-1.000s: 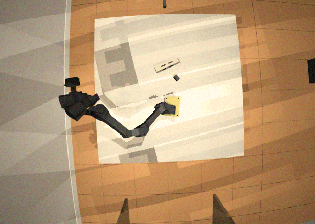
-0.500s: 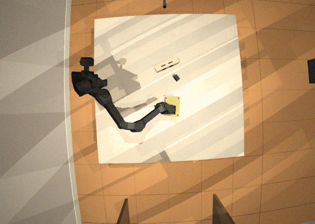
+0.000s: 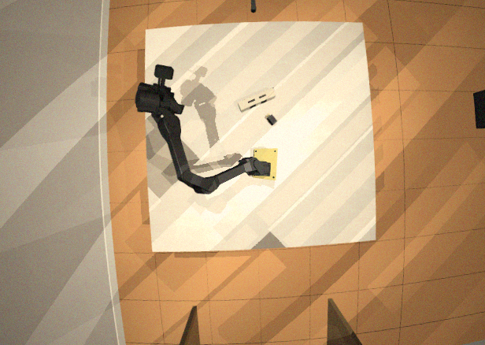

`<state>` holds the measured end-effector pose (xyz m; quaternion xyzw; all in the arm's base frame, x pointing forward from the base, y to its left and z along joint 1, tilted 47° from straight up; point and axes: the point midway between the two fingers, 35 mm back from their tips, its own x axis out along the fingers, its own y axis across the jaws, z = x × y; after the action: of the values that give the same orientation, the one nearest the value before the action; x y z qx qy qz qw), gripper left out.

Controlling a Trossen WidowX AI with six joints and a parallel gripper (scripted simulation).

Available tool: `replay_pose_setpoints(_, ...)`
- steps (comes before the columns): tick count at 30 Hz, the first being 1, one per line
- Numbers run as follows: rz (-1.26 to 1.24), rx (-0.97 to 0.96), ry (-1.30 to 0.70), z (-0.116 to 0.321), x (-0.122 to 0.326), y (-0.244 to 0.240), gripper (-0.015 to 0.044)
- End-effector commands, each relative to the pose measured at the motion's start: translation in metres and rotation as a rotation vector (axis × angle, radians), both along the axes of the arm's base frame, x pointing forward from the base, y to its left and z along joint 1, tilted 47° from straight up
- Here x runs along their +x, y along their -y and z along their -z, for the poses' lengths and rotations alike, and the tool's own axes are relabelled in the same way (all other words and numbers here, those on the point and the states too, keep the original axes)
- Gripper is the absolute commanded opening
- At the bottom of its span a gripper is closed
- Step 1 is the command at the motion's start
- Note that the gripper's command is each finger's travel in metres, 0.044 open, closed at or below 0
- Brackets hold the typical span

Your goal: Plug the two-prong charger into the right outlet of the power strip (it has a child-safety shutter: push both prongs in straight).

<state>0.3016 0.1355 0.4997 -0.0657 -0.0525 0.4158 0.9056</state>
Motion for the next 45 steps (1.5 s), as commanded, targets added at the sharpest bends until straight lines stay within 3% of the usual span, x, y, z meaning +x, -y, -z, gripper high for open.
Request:
replay_pose_setpoints(1,0.042,-0.061,-0.058,0.034,0.029,0.009,0.044)
replay_pose_setpoints(12,0.112,-0.206,-0.239,0.13,0.084,0.04,0.044)
replay_pose_setpoints(22,0.135,-0.32,-0.413,0.22,0.108,0.073,0.044)
replay_pose_setpoints(45,0.036,-0.472,-0.809,0.402,0.08,0.137,0.044)
